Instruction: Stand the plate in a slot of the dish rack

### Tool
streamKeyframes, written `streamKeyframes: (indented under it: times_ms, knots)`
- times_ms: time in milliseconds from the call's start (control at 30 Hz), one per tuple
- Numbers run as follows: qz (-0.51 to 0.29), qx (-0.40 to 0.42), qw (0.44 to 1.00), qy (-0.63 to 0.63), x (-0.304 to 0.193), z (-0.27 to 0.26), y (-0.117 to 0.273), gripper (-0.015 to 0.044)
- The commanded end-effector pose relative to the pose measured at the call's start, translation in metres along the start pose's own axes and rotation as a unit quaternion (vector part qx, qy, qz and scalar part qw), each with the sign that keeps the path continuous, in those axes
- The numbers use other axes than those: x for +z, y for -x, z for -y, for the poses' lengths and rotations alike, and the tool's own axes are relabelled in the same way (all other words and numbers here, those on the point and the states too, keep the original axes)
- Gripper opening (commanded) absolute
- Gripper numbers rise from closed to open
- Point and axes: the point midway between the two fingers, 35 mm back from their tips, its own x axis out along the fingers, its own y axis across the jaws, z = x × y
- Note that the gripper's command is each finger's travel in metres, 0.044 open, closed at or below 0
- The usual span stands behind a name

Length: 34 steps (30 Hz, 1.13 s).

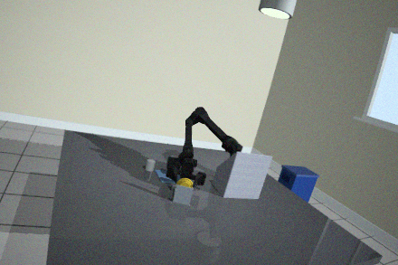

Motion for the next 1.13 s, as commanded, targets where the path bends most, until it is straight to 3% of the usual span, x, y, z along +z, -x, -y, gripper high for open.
streamKeyframes:
  times_ms: [0,133,433,600,1100]
  knots:
    - [0.000,0.000,1.000,0.000,0.000,0.000,0.000,0.0400]
    - [-0.001,0.000,1.000,0.000,0.009,0.002,0.001,0.0400]
    - [0.004,-0.004,1.000,0.000,0.114,0.008,0.014,0.0400]
    - [-0.007,0.004,1.000,-0.021,0.119,0.010,0.013,0.0400]
    - [-0.155,0.056,0.963,-0.214,0.121,-0.010,0.010,0.0400]
